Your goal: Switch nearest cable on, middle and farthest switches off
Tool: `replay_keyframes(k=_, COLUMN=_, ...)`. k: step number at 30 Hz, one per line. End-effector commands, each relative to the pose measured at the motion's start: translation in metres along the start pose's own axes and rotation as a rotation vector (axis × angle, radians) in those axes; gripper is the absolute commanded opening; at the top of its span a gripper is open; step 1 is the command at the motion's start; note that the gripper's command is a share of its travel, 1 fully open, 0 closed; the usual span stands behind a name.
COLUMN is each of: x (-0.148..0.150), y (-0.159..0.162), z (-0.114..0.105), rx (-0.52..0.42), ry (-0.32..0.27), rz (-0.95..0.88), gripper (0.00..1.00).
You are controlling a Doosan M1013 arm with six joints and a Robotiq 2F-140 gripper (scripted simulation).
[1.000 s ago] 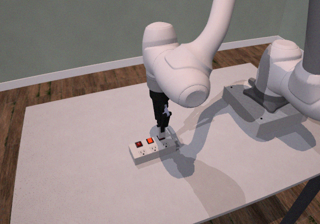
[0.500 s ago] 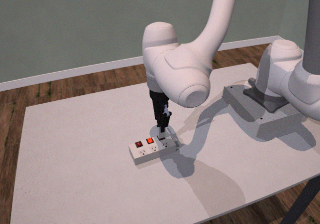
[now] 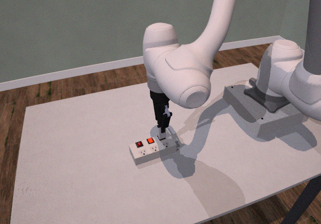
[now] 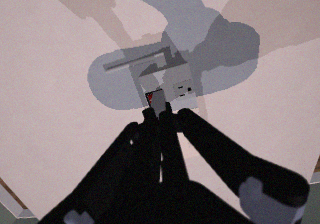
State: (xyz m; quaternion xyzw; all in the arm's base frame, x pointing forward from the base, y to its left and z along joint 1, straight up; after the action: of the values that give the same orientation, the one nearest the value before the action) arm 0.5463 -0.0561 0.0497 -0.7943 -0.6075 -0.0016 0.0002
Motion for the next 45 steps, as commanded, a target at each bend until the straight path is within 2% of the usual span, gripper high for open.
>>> replay_keyframes(k=1, x=0.0, y=0.0, z=0.001, rx=0.0, ry=0.0, rz=0.0, gripper=0.0)
replay_keyframes(k=35, x=0.0, y=0.0, z=0.007, rx=0.0, ry=0.0, rz=0.0, gripper=0.0)
replay_keyframes(k=45, x=0.0, y=0.0, z=-0.004, rx=0.0, ry=0.0, rz=0.0, gripper=0.0)
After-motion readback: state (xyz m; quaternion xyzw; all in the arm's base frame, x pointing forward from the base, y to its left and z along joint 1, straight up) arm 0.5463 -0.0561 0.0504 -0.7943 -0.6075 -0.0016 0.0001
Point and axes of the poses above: the point where the finger pads meet when closed, its own z axis out along the fingers, its own x axis across the jaws, y = z × x, the point moved 4 cm from there along -z, back along the fingers, and after that the axes turned 9 degrees about z, right-handed, at the moved point
